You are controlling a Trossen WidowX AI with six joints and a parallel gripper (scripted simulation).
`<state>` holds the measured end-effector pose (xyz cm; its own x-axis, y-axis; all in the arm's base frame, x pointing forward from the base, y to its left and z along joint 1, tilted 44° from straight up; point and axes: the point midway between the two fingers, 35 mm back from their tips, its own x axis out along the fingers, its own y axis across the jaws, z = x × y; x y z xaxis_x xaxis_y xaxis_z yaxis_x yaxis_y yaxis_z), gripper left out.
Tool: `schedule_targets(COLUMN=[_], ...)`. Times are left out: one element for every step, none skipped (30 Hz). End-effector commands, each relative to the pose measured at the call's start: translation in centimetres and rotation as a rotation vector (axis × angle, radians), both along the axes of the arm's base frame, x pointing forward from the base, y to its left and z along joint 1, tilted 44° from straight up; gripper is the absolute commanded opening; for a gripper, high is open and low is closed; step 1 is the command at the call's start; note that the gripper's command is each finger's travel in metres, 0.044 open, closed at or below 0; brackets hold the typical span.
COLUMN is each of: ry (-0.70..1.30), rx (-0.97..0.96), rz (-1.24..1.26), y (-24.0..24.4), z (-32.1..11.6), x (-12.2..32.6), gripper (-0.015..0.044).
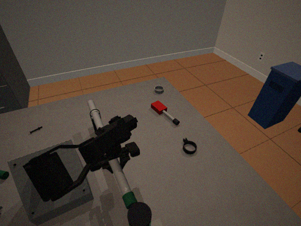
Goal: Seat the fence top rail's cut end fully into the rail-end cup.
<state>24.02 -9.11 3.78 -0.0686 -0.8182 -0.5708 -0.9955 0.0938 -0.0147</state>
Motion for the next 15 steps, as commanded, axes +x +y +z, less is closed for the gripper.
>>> schedule_targets(ry=[-0.006,-0.006,-0.006,-0.006,-0.006,-0.006,-0.006,-0.006,-0.006,-0.006,-0.006,-0.006,-0.006,-0.006,-0.006], rx=[-0.007,-0.007,-0.007,-0.007,-0.007,-0.007,-0.007,-0.007,-0.007,-0.007,-0.007,-0.007,-0.007,-0.007,-0.007], rz=[0.006,0.006,0.006,0.006,0.006,0.006,0.006,0.006,0.006,0.006,0.006,0.006,0.006,0.006,0.006], y=[-0.17,-0.2,-0.23,-0.26,-0.29,-0.32,-0.36,-0.39,-0.43,-0.46,-0.49,-0.52,-0.55,-0.59,-0.63], z=[0.42,0.46,0.5,0.54,0.58,0.61,0.65,0.68,0.72,0.76,0.8,0.84,0.88,0.91,0.95], x=[0.13,0.13,0.13,0.13,0.13,0.14,0.14,0.15,0.15,0.16,0.17,0.17,0.17,0.17,0.17], gripper=[0.0,0.0,0.0,0.0,0.0,0.0,0.0,0.0,0.0,0.0,0.0,0.0,0.0,0.0,0.0])
